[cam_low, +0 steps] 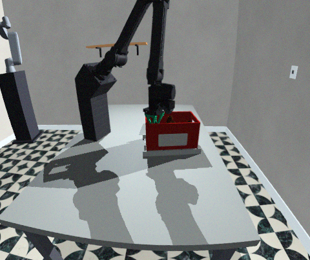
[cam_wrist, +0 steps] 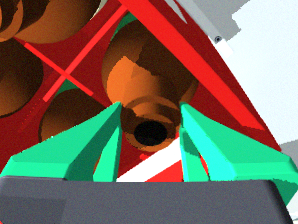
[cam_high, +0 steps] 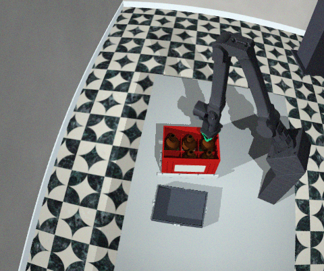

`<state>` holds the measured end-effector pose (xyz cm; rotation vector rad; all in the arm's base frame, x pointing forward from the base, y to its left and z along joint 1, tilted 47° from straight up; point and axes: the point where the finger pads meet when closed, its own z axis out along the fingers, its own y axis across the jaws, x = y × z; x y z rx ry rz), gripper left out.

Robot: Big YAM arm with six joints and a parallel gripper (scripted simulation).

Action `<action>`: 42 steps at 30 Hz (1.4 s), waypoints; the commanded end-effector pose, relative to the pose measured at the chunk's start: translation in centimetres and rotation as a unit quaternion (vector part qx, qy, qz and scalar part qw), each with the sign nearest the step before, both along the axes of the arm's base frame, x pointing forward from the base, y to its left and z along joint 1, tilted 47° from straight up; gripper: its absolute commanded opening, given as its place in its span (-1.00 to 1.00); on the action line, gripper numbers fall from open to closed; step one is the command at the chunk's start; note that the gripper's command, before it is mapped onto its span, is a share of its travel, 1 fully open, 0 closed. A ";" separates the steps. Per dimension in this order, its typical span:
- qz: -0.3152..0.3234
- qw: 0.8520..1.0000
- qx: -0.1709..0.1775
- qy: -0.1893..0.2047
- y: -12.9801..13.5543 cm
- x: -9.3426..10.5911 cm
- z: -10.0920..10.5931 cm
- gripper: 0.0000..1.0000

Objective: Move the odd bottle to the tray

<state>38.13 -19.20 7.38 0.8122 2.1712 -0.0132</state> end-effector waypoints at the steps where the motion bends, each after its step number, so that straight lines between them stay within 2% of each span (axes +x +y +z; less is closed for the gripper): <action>1: 0.000 1.000 -0.002 -0.002 -0.1 0.4 -0.2 -1.00; 38: 0.000 1.000 -0.002 -0.002 -0.1 0.4 -0.2 -1.00; 39: 0.000 1.000 -0.002 -0.002 -0.1 0.4 -0.2 0.21; 42: -0.001 1.000 -0.003 -0.004 -0.1 0.4 0.0 0.21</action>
